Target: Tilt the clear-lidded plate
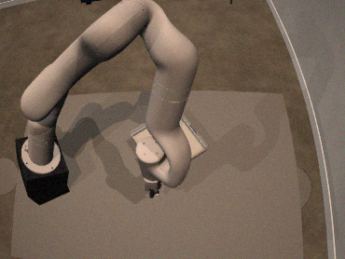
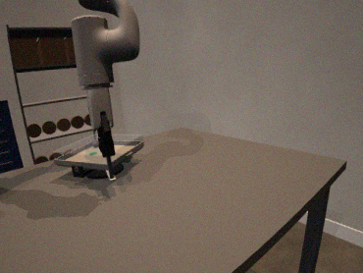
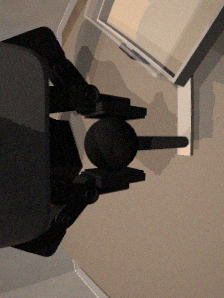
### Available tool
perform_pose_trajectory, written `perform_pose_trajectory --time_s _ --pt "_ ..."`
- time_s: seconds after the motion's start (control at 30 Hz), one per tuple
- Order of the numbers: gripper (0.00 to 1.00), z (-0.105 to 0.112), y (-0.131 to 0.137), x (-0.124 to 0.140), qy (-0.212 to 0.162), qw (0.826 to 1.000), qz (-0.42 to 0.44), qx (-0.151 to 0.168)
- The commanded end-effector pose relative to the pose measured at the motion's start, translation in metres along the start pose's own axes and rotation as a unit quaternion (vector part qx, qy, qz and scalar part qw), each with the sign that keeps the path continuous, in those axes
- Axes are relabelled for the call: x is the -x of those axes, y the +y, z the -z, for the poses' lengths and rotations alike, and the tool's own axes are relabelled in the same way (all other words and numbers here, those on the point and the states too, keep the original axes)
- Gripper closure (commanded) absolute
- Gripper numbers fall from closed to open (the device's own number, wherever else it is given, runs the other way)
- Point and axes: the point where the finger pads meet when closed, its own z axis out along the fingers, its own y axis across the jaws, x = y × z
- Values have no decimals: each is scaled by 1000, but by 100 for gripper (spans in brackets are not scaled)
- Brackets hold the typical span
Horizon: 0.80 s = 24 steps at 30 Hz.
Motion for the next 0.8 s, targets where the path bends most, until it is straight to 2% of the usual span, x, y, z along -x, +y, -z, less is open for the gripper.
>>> perform_pose_trajectory --time_s 0.0,0.77 --pt "100 1 0 0 0 1000 0 1" --pt "100 4 -1 -1 0 1000 0 1"
